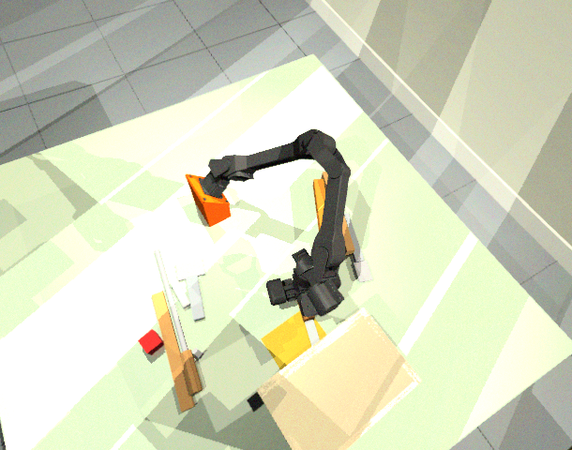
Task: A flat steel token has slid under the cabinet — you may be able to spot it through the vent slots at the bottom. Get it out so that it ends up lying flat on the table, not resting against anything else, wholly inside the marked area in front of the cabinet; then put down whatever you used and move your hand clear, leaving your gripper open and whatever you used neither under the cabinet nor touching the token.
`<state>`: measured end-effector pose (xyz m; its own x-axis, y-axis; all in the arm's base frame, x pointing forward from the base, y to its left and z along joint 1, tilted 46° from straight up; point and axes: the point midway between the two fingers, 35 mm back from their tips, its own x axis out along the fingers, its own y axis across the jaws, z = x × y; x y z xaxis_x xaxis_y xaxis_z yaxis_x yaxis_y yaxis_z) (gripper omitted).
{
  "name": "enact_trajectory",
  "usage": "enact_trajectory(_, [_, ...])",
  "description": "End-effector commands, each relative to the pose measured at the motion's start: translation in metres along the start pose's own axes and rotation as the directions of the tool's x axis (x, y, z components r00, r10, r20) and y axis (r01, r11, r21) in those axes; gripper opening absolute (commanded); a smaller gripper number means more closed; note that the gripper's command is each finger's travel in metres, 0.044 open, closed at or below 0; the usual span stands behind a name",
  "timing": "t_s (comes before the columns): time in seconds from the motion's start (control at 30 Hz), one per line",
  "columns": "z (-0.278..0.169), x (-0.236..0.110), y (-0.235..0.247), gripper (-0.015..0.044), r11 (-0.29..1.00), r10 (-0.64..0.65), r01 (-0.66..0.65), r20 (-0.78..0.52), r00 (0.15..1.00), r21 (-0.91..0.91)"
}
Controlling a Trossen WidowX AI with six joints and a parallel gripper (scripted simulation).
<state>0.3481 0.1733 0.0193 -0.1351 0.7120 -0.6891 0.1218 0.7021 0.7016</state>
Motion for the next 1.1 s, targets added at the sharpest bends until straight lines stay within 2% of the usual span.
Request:
enact_trajectory(0.0, [0.000,0.001,-0.004,0.0000,1.000,-0.005,0.005,0.000,1.000,0.004])
enact_trajectory(1.07, [-0.030,0.001,-0.002,0.0000,1.000,-0.005,0.005,-0.002,1.000,0.005])
